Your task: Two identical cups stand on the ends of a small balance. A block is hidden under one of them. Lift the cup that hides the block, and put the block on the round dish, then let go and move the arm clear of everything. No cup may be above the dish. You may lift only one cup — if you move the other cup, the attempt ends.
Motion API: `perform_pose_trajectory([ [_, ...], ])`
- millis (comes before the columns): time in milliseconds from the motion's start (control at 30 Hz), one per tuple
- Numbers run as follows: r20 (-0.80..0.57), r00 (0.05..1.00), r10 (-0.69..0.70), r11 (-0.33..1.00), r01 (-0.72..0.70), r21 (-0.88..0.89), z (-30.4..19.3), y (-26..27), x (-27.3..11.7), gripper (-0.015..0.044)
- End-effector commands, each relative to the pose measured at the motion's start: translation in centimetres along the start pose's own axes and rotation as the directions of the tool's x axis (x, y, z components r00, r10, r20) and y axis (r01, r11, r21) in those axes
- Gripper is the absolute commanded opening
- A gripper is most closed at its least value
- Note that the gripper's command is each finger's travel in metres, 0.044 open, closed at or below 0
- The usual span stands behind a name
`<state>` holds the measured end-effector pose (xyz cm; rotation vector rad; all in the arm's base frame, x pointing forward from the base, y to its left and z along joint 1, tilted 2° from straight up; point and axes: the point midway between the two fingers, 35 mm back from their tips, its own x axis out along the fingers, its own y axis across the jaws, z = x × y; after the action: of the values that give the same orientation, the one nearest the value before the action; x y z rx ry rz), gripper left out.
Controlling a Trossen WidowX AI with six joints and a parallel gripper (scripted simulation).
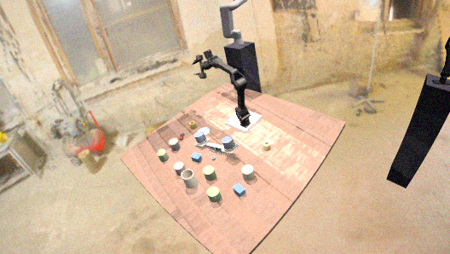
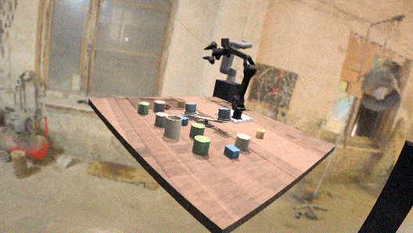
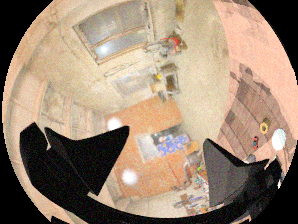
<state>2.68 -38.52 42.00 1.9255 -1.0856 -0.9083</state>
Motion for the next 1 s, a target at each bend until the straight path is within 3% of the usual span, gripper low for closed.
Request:
perform_pose_trajectory([
  [0, -0.001, 1.000, -0.002, 1.000, 0.002, -0.004, -0.1, -0.1, 0.0, 0.0426],
  [467, -0.105, 0.982, -0.154, 0.926, 0.106, -0.363, -5.2, -5.6, -0.8, 0.0440],
  [967, -0.197, 0.929, -0.314, 0.697, 0.085, -0.712, -9.5, -11.6, -3.2, 0.0440],
])
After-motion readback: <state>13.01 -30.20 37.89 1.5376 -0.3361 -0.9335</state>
